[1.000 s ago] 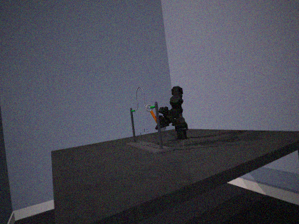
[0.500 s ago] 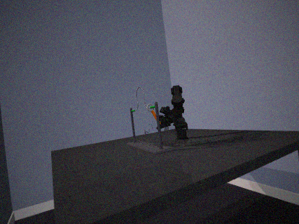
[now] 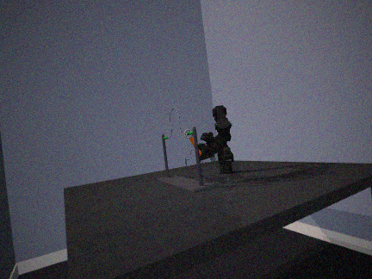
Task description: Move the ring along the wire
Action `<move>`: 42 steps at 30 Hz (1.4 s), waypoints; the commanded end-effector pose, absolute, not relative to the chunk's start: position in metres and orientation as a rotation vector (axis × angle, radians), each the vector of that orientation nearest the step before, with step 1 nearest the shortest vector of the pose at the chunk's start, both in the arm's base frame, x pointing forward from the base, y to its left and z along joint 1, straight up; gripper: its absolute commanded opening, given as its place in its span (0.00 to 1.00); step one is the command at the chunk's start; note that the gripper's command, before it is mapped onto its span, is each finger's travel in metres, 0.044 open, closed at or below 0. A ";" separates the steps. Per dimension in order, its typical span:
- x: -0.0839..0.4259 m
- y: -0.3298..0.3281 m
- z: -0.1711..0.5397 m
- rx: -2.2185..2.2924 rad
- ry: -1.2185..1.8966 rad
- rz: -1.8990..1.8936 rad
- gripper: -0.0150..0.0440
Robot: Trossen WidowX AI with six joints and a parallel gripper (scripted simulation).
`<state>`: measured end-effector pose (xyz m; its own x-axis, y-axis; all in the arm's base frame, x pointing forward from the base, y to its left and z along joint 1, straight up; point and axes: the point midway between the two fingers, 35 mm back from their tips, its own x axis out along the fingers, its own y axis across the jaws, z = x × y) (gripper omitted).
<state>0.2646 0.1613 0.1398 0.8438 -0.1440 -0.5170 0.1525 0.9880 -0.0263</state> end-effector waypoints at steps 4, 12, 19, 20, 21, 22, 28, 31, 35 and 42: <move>0.266 0.165 0.137 0.015 0.540 -0.164 0.00; 0.266 0.165 0.129 0.015 0.540 -0.164 0.00; 0.266 0.165 0.129 0.015 0.540 -0.164 0.00; 0.266 0.165 0.129 0.015 0.540 -0.164 0.00; 0.266 0.165 0.129 0.015 0.540 -0.164 0.00; 0.266 0.165 0.129 0.015 0.540 -0.164 0.00; 0.266 0.165 0.129 0.015 0.540 -0.164 0.00; 0.266 0.165 0.129 0.015 0.540 -0.164 0.00; 0.266 0.165 0.130 0.013 0.541 -0.160 0.04; 0.266 0.165 0.130 0.013 0.541 -0.160 0.36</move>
